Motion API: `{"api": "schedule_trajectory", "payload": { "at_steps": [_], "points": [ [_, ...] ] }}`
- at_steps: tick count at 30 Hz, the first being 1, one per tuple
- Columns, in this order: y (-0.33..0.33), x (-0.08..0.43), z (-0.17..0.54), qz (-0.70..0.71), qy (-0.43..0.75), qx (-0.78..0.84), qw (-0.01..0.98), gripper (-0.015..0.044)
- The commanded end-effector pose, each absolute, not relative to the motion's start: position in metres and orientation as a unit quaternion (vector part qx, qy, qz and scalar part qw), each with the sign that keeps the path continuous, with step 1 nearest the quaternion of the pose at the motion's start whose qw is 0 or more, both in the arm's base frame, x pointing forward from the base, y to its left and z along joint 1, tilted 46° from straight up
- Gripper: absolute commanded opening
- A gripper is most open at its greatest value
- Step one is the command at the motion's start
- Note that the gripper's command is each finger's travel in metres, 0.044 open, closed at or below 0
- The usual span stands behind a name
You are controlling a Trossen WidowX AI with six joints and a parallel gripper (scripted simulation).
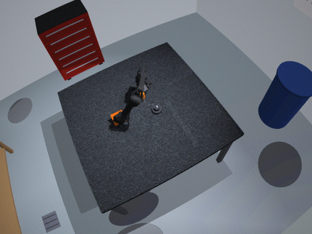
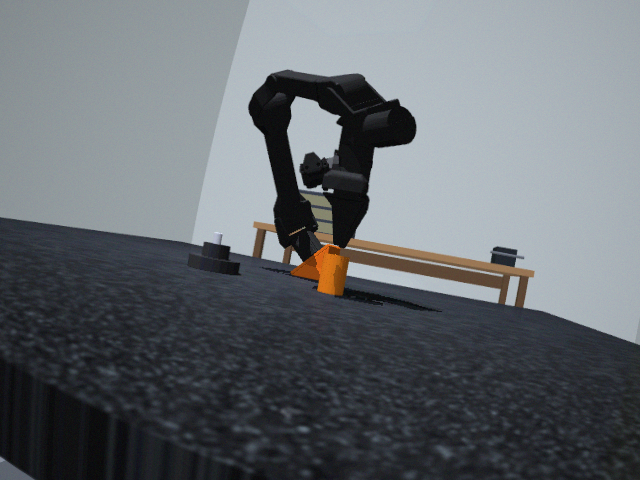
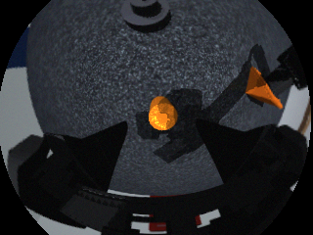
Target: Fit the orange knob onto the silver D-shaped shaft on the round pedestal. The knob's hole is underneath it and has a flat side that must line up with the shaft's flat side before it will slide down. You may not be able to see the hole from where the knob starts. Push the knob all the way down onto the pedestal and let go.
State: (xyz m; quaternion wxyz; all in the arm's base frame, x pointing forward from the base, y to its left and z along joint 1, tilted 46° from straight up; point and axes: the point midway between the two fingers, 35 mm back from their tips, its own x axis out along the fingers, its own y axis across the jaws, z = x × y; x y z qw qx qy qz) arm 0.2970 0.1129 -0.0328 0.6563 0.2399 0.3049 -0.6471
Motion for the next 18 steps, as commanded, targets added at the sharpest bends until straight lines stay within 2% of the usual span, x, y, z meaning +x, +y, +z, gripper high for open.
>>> {"api": "schedule_trajectory", "payload": {
  "at_steps": [1, 18],
  "points": [
    [0.106, 0.296, -0.038, -0.649, 0.306, 0.234, 0.656, 0.044],
    [0.087, 0.296, -0.058, -0.649, 0.306, 0.234, 0.657, 0.044]
  ]
}}
